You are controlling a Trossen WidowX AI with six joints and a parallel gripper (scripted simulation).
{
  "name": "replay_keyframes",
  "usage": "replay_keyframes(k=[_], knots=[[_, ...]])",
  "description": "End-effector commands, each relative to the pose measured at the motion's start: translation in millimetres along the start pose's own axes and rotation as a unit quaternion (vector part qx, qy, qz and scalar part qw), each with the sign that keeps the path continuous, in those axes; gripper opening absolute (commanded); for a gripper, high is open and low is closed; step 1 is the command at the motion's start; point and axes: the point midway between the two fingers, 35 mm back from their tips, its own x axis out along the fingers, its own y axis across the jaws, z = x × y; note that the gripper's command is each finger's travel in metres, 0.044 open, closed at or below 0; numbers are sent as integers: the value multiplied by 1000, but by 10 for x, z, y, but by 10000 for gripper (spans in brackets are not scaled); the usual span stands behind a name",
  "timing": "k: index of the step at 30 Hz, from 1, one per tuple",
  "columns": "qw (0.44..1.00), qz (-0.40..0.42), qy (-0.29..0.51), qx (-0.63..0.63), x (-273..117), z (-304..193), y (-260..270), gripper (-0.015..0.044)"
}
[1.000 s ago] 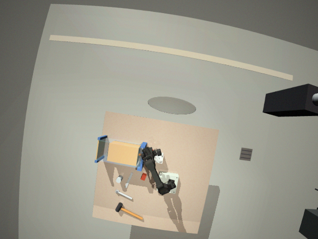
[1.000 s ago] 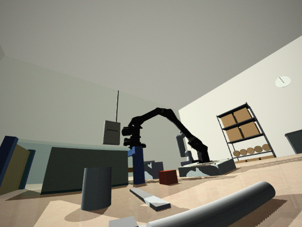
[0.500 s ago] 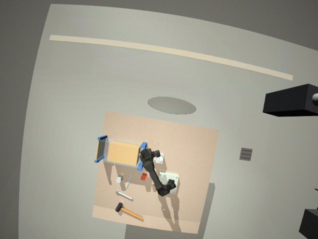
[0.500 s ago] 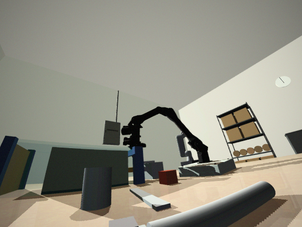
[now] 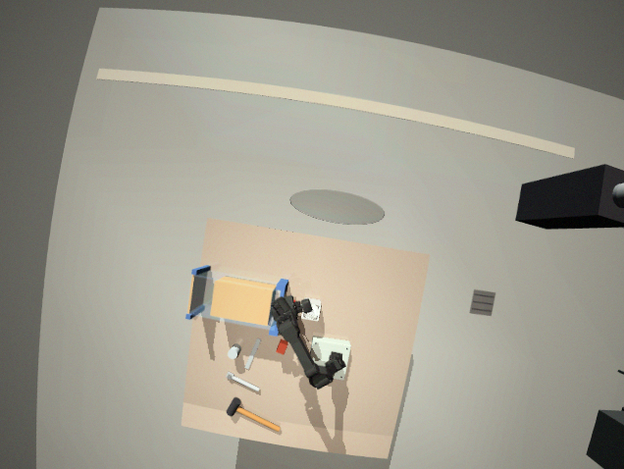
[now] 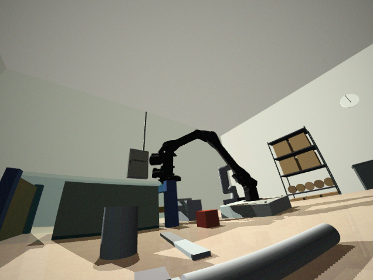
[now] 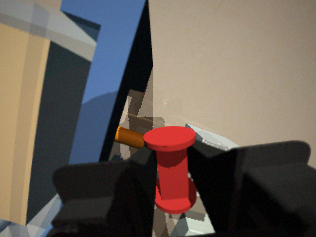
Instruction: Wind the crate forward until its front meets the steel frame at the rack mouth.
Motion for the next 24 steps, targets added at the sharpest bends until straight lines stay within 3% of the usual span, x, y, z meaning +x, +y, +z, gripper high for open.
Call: replay_keyframes(k=[1,24], knots=[[999,4,37,-4,121,-200,87,0],[999,4,38,-4,106,-436,212,0]])
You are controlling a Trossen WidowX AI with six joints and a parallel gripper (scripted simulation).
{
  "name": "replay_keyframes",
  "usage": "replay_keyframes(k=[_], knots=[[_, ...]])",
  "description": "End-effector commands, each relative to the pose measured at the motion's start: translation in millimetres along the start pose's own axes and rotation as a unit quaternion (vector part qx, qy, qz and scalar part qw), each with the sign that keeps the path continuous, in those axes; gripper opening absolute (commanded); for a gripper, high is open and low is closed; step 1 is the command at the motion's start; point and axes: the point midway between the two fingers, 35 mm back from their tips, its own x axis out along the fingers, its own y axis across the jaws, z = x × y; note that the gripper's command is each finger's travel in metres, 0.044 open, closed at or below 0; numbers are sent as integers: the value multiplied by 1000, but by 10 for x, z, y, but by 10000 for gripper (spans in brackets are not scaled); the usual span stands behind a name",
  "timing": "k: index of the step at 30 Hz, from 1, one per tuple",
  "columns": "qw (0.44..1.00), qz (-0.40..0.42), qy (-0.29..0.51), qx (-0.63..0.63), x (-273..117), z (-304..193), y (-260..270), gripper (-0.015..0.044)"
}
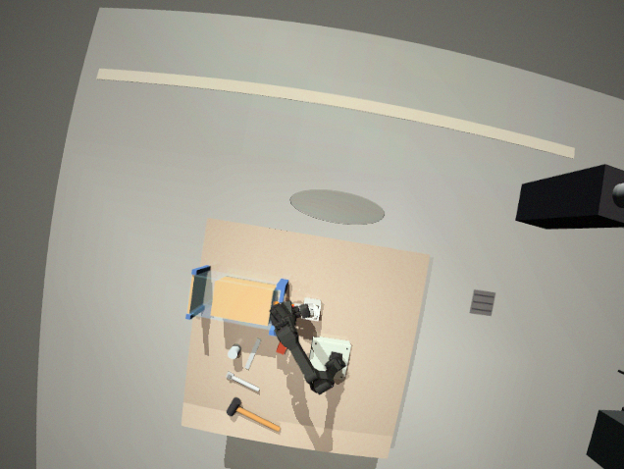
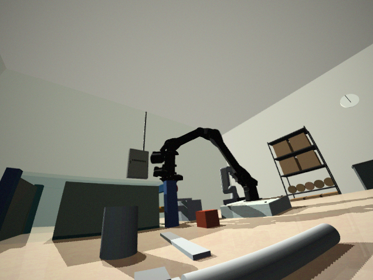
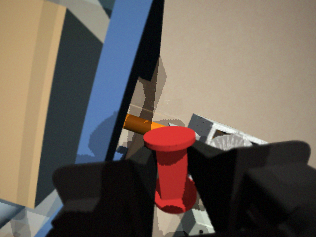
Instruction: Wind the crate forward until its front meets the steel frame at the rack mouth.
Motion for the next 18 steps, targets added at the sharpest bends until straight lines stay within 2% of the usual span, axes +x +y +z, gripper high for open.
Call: replay_keyframes(k=[1,18], knots=[[999,0,40,-6,121,-234,70,0],[999,0,40,-6,108,-426,117,0]])
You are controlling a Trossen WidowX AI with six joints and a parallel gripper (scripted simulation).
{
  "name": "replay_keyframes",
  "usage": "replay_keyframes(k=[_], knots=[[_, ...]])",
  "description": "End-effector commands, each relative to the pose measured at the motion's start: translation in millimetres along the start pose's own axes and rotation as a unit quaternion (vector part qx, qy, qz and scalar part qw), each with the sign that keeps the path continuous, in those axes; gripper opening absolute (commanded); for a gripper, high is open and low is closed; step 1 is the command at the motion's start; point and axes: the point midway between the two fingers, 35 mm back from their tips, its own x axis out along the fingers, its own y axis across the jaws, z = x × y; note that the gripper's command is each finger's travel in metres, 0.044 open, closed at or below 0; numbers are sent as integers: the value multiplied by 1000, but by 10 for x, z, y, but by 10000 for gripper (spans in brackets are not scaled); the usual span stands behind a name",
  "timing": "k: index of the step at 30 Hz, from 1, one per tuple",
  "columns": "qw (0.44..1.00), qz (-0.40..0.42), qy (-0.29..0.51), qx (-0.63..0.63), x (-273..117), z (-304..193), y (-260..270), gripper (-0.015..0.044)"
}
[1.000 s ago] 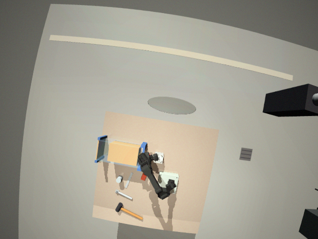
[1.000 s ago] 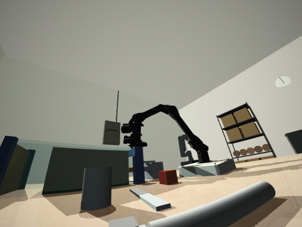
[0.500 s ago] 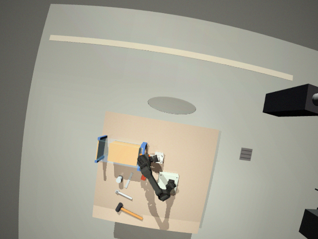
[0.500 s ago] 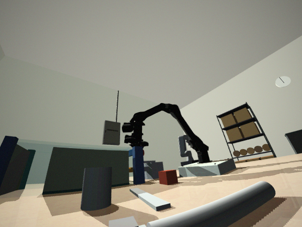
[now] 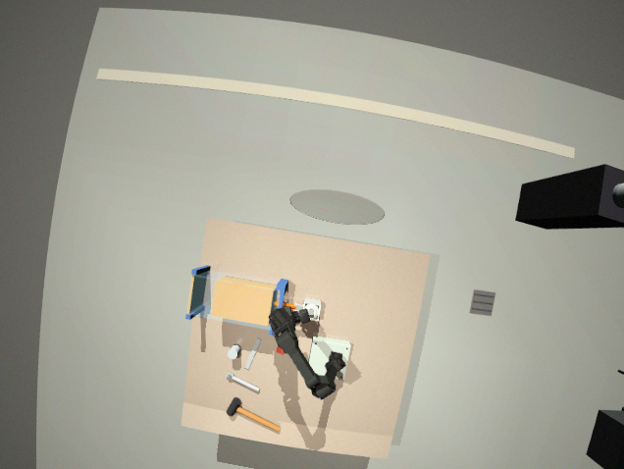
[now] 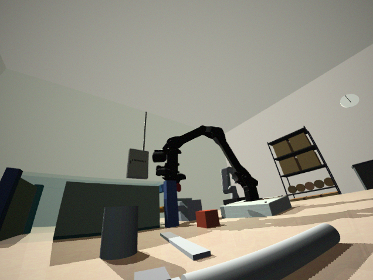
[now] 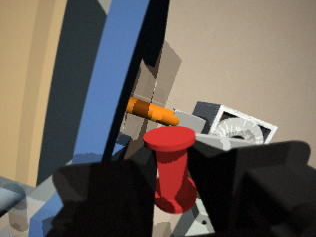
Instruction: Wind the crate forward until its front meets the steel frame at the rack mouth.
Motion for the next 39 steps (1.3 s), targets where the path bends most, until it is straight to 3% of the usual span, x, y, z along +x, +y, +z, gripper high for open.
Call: replay_keyframes(k=[1,39], knots=[[999,-2,35,-2,118,-198,26,0],[999,-2,37,-2,94,-629,-9,0]])
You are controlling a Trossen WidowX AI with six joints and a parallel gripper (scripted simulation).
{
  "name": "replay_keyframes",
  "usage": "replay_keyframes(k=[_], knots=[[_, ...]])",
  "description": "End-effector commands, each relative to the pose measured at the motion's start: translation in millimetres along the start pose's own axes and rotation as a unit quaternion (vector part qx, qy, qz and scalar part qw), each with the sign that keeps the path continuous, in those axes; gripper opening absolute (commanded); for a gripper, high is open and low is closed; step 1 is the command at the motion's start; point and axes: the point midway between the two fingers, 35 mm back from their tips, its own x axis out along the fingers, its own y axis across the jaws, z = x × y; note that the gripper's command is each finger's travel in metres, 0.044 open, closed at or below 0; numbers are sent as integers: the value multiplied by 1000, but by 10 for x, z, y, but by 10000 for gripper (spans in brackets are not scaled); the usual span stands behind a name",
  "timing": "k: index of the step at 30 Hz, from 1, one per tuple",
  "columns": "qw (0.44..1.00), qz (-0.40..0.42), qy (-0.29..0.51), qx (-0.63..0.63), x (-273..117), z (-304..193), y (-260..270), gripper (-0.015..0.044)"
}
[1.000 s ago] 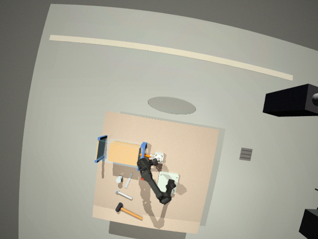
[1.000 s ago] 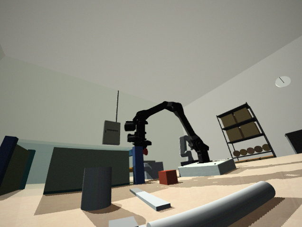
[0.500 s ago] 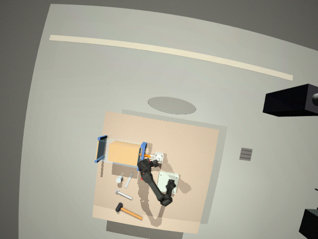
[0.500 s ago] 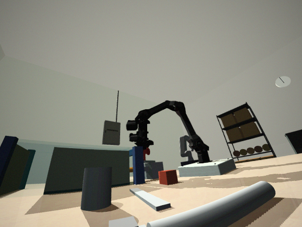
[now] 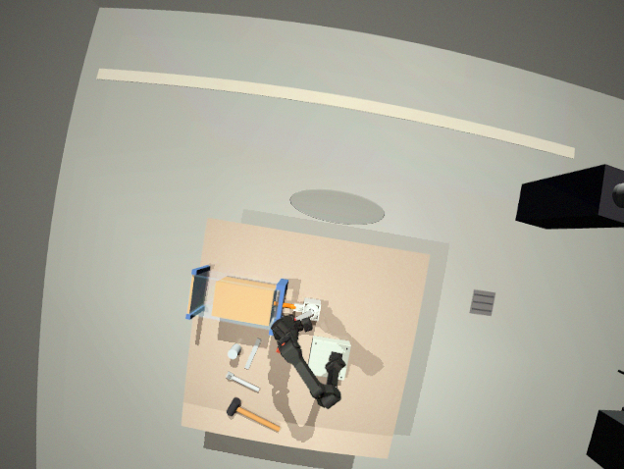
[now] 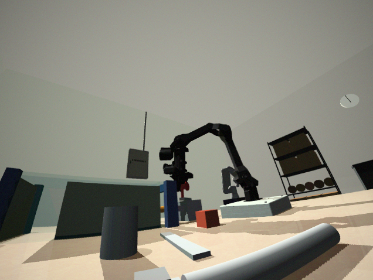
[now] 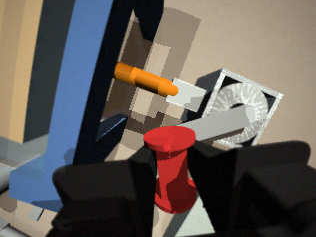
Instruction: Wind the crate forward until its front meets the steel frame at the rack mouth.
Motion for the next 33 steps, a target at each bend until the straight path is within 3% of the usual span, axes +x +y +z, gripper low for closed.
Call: replay_keyframes(k=[1,33], knots=[[999,-5,34,-1,111,-193,-19,0],[999,-6,35,-1,92,-514,-194,0]])
